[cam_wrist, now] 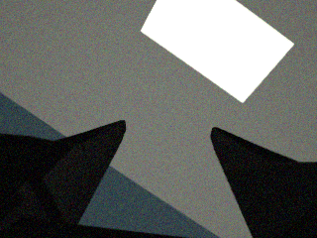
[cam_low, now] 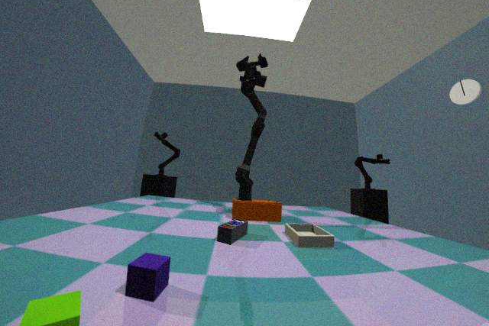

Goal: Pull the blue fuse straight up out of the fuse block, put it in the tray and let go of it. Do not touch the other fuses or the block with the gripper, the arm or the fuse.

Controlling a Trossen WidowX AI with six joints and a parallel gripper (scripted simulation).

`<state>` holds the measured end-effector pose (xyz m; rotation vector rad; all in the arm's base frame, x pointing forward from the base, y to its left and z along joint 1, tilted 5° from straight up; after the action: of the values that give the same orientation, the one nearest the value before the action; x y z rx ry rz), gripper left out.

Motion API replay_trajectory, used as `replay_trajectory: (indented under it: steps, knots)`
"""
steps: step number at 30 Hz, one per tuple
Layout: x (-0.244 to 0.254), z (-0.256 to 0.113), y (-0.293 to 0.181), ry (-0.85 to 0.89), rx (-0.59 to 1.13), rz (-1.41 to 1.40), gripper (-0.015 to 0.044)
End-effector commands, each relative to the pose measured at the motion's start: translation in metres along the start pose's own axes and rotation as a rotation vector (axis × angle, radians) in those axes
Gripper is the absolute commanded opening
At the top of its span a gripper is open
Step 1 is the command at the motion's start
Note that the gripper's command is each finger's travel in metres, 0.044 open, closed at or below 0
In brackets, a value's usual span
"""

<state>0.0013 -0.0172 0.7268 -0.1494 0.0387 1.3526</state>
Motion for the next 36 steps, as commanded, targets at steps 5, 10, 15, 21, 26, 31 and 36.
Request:
replay_trajectory:
  steps: [5, 10, 15, 21, 26, 31, 36]
  knots:
    - [-0.017, -0.006, -0.011, -0.057, 0.043, 0.002, 0.0269]
    - [-0.045, -0.018, -0.032, -0.156, 0.117, -0.015, 0.0138]
    - [-0.075, -0.036, -0.063, -0.277, 0.224, -0.04, 0.0069]
    - [-0.103, -0.066, -0.108, -0.4, 0.394, -0.069, 0.0069]
    - [-0.122, -0.102, -0.152, -0.494, 0.59, -0.108, 0.0069]
    - [-0.131, -0.145, -0.196, -0.547, 0.811, -0.141, 0.0069]
    - [-0.127, -0.195, -0.241, -0.552, 1.064, -0.171, 0.0069]
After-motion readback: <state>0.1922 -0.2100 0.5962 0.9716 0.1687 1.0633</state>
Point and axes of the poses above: the point midway between the two fingers, 35 mm back from their tips, its own z axis out along the fingers, its own x axis across the jaws, y = z × x, the point moved 9 cm from there along -z, back along the fingers, and after that the axes turned 7 degrees about z, right-handed, at the moved point
